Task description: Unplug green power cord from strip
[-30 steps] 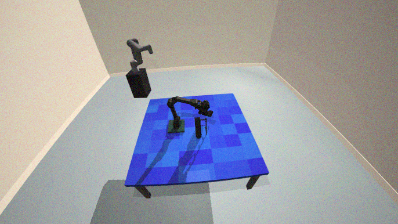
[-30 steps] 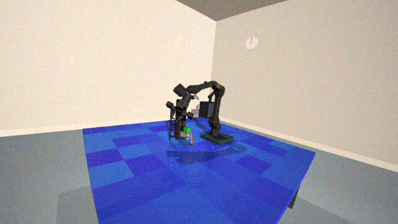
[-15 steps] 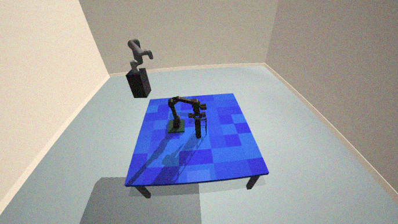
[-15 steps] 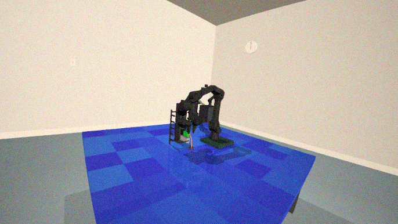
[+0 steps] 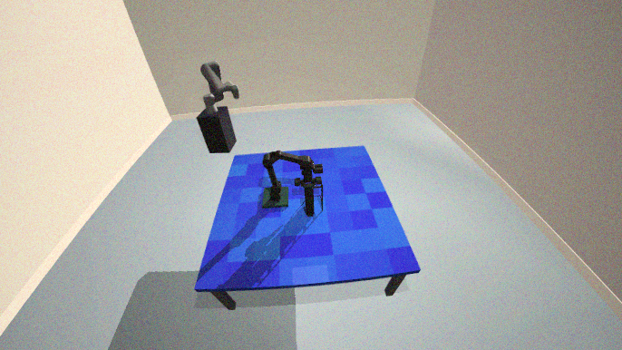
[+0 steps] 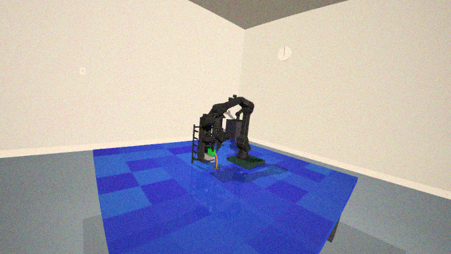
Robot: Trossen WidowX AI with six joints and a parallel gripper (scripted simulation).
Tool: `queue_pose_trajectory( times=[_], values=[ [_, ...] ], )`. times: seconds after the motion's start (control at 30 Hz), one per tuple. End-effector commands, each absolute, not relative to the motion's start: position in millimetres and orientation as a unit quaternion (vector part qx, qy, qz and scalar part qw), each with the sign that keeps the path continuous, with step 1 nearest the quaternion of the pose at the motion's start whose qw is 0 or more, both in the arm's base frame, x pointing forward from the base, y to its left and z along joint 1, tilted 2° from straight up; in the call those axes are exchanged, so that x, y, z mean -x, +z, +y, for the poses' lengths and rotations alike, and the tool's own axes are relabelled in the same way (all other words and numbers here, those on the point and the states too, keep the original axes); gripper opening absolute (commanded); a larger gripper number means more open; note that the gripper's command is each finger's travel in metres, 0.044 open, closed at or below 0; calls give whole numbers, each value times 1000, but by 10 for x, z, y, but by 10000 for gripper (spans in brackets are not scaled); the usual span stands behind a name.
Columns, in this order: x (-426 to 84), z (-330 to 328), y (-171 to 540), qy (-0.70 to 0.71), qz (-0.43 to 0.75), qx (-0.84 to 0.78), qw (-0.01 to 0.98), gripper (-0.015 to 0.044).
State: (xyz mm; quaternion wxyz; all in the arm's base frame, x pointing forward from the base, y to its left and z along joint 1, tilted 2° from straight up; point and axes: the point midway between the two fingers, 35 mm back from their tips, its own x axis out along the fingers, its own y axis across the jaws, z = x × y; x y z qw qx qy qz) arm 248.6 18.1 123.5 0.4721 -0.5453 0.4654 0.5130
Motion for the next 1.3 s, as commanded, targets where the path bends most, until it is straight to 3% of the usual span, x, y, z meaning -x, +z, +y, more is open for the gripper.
queue_pose_trajectory(
  times=[0.0,0.93,1.03,1.27],
  values=[
    [-2497,118,1246,512,466,547,471,160],
    [-2512,-92,1132,511,466,548,470,160],
    [-2522,-86,1157,510,466,547,473,81],
    [-2522,-86,1157,510,466,547,473,35]
  ],
)
